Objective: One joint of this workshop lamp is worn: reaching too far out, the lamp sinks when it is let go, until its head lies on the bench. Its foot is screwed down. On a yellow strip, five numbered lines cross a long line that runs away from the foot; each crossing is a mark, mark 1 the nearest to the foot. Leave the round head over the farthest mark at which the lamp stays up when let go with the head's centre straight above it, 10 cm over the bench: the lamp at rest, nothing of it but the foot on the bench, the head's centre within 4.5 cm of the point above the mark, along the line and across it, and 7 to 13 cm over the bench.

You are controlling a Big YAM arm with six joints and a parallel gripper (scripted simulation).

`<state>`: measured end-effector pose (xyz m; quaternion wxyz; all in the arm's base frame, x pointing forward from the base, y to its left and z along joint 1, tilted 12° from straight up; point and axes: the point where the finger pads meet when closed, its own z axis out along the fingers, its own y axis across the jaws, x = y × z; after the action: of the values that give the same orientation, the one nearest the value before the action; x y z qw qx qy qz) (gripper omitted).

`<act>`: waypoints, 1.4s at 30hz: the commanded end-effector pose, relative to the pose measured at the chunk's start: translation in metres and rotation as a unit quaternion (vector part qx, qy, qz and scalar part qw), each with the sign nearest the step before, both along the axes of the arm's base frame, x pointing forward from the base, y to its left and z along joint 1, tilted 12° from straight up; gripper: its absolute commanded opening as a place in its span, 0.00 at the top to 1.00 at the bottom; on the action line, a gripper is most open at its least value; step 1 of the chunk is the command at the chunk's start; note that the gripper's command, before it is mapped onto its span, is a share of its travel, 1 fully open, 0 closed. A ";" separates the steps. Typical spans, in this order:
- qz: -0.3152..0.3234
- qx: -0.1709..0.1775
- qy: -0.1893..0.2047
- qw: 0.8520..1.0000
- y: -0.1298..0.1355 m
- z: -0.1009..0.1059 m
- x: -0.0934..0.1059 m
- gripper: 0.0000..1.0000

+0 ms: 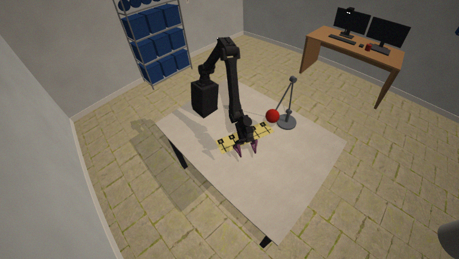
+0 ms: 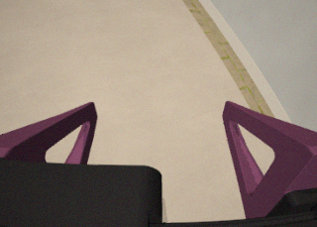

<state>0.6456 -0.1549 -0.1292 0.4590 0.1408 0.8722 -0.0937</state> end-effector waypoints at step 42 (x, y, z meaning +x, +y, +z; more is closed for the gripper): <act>0.397 0.112 -0.006 0.911 -0.001 0.114 -0.138 0.00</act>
<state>0.5021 -0.1389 -0.0372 0.4381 -0.1170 0.8658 0.2118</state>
